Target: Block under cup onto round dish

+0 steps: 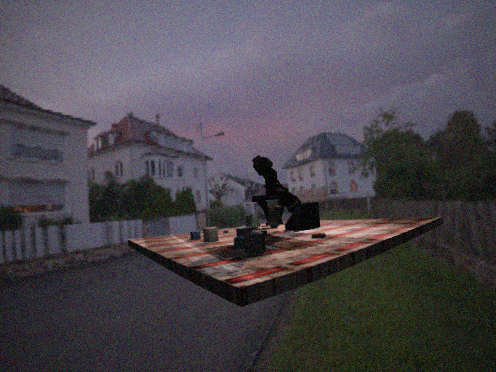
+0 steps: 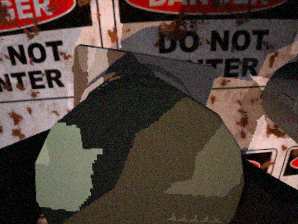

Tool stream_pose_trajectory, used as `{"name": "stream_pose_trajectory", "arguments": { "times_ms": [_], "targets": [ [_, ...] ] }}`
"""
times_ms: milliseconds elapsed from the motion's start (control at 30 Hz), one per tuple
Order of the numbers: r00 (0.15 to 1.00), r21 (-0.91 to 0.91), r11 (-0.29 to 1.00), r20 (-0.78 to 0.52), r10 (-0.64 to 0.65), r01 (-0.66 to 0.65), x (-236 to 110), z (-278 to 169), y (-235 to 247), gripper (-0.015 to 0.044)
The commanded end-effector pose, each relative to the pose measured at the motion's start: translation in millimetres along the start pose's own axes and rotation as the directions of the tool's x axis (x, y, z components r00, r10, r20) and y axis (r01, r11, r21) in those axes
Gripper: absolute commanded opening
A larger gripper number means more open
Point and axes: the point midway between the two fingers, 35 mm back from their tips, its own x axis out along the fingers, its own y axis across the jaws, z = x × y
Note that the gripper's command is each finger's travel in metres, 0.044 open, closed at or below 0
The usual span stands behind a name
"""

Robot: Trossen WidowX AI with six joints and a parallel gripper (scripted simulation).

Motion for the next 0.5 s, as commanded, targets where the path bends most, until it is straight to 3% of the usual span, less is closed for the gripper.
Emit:
{"name": "stream_pose_trajectory", "arguments": {
  "times_ms": [0, 467],
  "targets": [
    [1.0, 0.011, 1.0, 0.023, -0.011, 0.011, -10, 6, -2, 0.0],
    [1.0, 0.011, 1.0, 0.024, -0.011, 0.01, -29, 5, -1, 0.0]
  ]
}}
